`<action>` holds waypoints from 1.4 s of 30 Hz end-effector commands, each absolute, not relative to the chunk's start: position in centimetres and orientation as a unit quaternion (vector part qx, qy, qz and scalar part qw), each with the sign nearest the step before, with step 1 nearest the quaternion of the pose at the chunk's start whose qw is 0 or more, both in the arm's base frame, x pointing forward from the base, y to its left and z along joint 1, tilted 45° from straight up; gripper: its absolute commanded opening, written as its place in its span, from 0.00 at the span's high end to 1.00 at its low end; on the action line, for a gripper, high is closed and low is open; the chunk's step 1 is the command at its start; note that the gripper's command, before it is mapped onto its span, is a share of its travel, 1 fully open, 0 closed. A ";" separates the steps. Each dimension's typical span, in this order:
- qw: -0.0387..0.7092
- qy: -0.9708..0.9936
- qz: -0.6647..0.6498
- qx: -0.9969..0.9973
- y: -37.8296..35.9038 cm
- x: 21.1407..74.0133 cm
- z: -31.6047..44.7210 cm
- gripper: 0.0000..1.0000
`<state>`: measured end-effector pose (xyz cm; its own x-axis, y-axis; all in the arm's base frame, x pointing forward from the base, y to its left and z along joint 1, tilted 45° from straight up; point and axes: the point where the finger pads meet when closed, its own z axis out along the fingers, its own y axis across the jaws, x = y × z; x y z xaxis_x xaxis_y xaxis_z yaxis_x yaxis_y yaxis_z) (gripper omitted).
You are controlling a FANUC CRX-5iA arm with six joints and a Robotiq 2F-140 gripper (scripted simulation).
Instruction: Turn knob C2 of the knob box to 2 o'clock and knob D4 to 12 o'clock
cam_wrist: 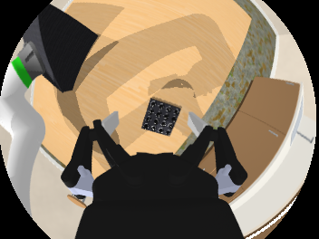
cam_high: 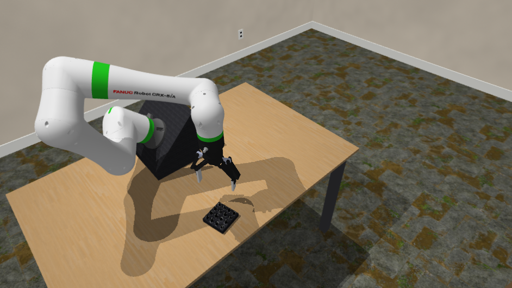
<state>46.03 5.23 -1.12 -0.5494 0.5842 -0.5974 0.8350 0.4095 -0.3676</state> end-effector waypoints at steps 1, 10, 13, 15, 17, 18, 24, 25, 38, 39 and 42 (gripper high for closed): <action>0.192 0.817 -0.327 0.434 6.4 46.0 0.1 0.00; 0.192 0.817 -0.327 0.434 7.5 45.9 1.2 0.00; 0.192 0.817 -0.327 0.434 7.6 45.9 1.3 0.00; 0.192 0.817 -0.327 0.434 7.6 45.9 1.3 0.00; 0.192 0.817 -0.327 0.434 7.6 45.9 1.3 0.00; 0.192 0.817 -0.327 0.434 7.6 45.9 1.3 0.00; 0.192 0.817 -0.327 0.434 7.6 45.9 1.3 0.00; 0.192 0.817 -0.327 0.434 7.6 45.9 1.3 0.00; 0.192 0.817 -0.327 0.434 7.6 45.9 1.3 0.00; 0.192 0.817 -0.327 0.434 7.6 45.9 1.3 0.00; 0.192 0.817 -0.327 0.434 7.6 45.9 1.3 0.00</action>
<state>45.94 7.53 1.24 -0.5492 0.5841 -0.5977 0.8352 0.4087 -0.3680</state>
